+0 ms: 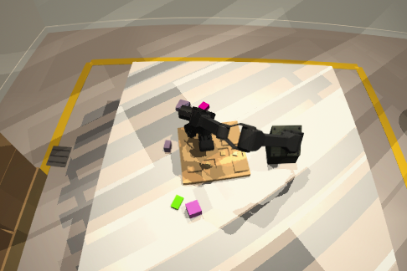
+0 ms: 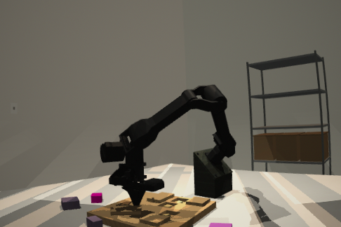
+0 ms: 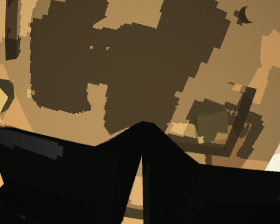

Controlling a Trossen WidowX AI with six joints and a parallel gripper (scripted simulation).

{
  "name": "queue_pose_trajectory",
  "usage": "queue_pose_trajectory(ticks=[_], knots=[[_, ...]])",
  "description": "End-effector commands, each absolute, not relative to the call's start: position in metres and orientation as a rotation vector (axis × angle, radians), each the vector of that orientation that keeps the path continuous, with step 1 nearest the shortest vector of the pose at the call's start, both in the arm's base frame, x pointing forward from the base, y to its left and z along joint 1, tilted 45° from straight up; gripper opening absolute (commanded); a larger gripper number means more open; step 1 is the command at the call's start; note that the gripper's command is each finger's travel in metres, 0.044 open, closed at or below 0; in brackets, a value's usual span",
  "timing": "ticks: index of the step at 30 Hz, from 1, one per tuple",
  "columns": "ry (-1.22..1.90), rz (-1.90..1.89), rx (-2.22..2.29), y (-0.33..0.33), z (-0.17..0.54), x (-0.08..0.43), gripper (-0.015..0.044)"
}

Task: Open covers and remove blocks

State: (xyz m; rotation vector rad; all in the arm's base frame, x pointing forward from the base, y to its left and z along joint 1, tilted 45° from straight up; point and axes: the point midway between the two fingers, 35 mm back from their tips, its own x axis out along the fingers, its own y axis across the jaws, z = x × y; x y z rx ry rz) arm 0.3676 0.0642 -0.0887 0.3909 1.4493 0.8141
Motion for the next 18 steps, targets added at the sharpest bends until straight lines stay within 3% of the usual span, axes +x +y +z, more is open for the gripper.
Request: queue_pose_trajectory(ticks=[1, 18], knots=[[1.442, 0.82, 0.391, 0.07, -0.082, 0.37, 0.0], [1.441, 0.821, 0.391, 0.082, -0.071, 0.377, 0.0]])
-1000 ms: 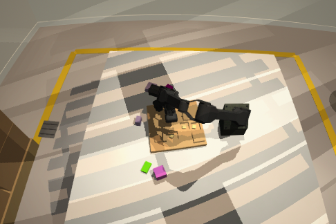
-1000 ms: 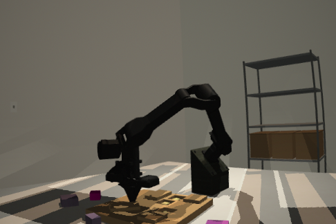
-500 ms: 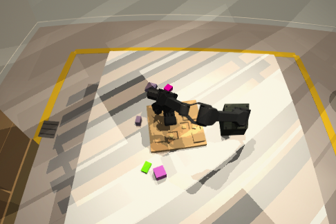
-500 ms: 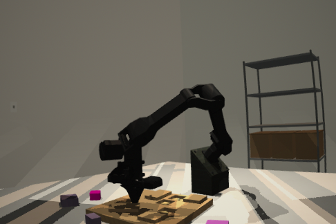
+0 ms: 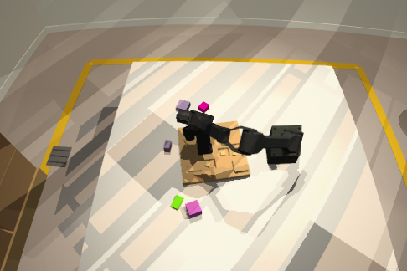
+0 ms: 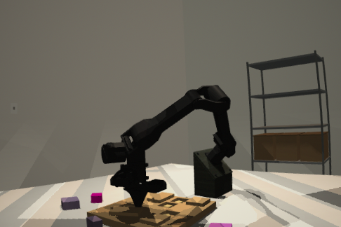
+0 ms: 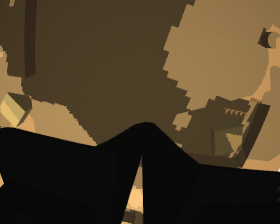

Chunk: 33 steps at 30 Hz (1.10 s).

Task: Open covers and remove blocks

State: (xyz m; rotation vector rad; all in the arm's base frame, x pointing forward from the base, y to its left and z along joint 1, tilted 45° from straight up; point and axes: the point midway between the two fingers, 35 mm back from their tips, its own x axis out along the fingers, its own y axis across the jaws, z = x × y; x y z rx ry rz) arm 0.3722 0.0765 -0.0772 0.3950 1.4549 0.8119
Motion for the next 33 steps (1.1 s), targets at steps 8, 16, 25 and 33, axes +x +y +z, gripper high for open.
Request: queue_pose_trajectory(ticks=[8, 16, 25, 33], knots=[[1.441, 0.821, 0.392, 0.087, -0.066, 0.38, 0.0], [1.441, 0.822, 0.392, 0.09, -0.063, 0.385, 0.0], [1.44, 0.822, 0.392, 0.097, -0.058, 0.393, 0.0], [1.44, 0.821, 0.391, 0.093, -0.052, 0.395, 0.0]])
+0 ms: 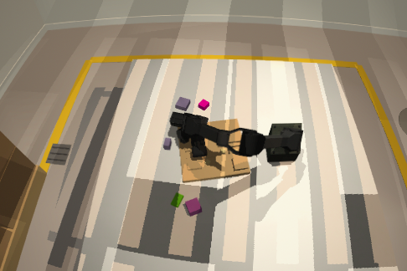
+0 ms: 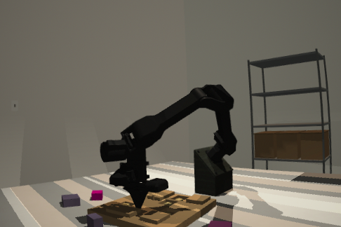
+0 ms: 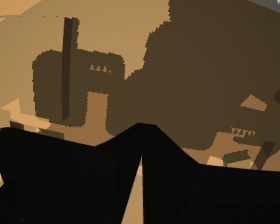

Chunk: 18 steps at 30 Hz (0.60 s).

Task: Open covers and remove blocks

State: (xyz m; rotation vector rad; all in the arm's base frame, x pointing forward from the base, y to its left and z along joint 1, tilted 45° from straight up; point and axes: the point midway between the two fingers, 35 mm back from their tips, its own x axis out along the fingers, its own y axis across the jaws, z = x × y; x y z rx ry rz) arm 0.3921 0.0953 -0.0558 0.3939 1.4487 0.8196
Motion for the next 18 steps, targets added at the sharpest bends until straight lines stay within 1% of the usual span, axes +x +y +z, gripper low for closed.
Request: queue_pose_trajectory(ticks=[1, 18], knots=[[1.44, 0.821, 0.391, 0.092, -0.051, 0.395, 0.0], [1.44, 0.82, 0.39, 0.077, -0.035, 0.398, 0.0]])
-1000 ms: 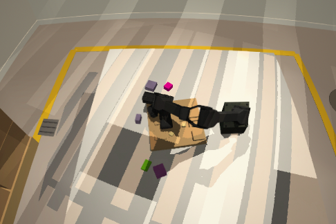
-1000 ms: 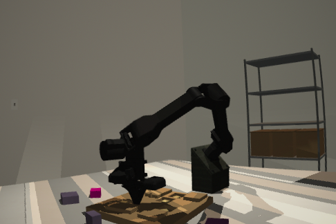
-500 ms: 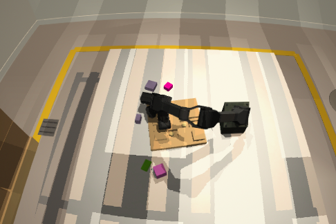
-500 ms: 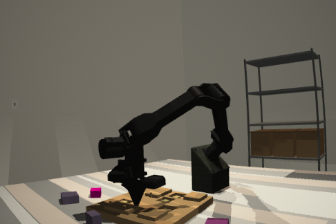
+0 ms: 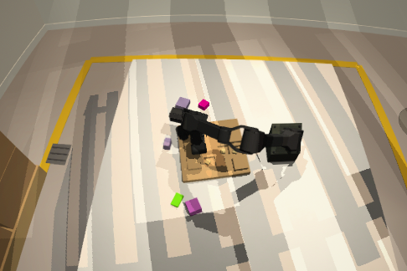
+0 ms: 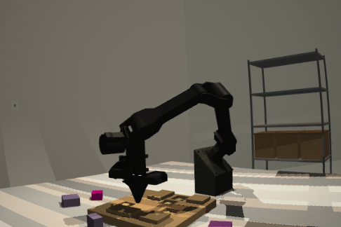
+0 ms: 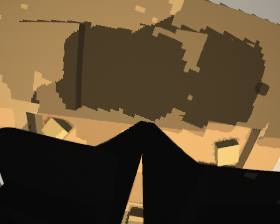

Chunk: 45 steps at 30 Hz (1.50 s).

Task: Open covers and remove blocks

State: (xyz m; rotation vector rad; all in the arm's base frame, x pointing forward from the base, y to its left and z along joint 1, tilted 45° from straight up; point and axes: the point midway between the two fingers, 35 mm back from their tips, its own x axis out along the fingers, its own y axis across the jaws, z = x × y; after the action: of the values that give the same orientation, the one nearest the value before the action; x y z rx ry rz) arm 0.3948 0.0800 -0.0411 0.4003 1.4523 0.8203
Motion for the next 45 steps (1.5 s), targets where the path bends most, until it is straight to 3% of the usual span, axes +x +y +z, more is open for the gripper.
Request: queue_pose_trajectory(ticks=[1, 18, 45], knots=[[1.44, 0.82, 0.39, 0.076, -0.034, 0.398, 0.0], [1.456, 0.815, 0.405, 0.065, -0.025, 0.394, 0.0], [1.568, 0.615, 0.602, 0.043, -0.011, 0.258, 0.0]])
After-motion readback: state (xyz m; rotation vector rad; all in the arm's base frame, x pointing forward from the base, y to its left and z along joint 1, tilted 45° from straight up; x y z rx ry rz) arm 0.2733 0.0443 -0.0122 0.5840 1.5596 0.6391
